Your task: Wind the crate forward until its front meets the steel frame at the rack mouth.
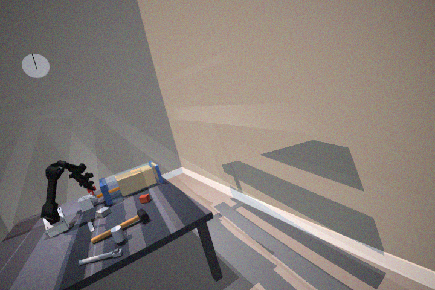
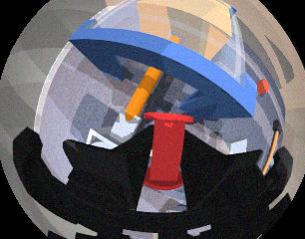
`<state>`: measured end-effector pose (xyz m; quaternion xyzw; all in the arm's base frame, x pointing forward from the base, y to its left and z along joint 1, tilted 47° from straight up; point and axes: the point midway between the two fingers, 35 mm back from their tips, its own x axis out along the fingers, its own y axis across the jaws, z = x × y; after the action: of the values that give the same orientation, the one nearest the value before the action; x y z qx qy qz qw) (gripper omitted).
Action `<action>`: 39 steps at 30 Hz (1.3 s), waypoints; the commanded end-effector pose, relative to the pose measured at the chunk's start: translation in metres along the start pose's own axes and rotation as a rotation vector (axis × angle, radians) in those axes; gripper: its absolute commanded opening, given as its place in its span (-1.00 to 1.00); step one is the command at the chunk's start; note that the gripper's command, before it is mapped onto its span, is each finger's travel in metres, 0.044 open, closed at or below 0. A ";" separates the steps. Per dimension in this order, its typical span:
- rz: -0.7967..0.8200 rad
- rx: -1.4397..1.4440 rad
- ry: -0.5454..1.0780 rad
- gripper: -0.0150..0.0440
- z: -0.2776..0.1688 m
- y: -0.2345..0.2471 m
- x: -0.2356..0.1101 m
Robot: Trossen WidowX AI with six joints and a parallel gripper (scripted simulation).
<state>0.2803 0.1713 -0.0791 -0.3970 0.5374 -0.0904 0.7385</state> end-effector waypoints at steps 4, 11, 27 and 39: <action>0.003 0.004 -0.004 -0.49 0.010 0.010 0.006; 0.003 0.005 -0.004 -0.49 0.017 0.018 0.009; 0.004 0.006 -0.005 -0.49 0.030 0.040 0.014; 0.006 0.007 -0.006 -0.49 0.037 0.058 0.017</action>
<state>0.3028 0.2105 -0.1176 -0.4015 0.5333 -0.0937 0.7387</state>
